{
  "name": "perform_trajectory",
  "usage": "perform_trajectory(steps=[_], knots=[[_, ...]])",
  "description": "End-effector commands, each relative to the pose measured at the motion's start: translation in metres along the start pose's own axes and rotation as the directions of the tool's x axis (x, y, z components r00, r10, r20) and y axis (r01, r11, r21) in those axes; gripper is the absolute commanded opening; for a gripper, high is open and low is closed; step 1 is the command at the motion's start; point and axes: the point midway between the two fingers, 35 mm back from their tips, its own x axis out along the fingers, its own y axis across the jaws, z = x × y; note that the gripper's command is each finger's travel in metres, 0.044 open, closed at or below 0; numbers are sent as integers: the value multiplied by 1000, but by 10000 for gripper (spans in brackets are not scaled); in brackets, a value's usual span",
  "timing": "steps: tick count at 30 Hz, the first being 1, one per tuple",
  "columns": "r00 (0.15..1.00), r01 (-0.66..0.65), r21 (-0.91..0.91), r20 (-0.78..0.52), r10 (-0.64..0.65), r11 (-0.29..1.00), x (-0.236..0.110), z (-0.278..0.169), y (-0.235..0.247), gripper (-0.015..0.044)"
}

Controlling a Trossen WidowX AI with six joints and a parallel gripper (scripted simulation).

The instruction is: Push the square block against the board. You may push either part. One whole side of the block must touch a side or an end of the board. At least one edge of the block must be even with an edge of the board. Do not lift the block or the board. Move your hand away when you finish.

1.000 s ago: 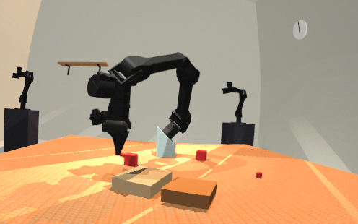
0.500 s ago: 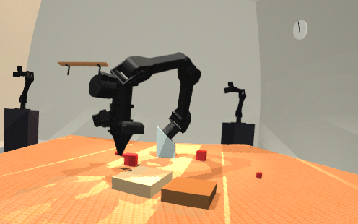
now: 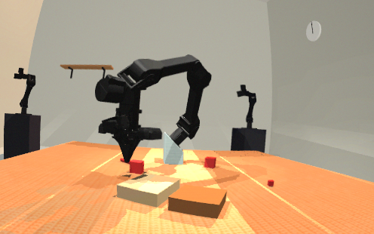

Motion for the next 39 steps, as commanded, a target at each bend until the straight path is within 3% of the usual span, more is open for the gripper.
perform_trajectory(steps=[1,11,21,28,39], knots=[[1000,-2,-128,5,3,992,-2,-1,3,0],[1000,-1,-456,5,3,890,-2,-3,6,0],[1000,1,-731,4,3,682,-1,-5,9,0],[1000,1,-746,4,3,666,0,-5,9,0],[1000,2,-935,4,4,354,25,-6,13,0]])
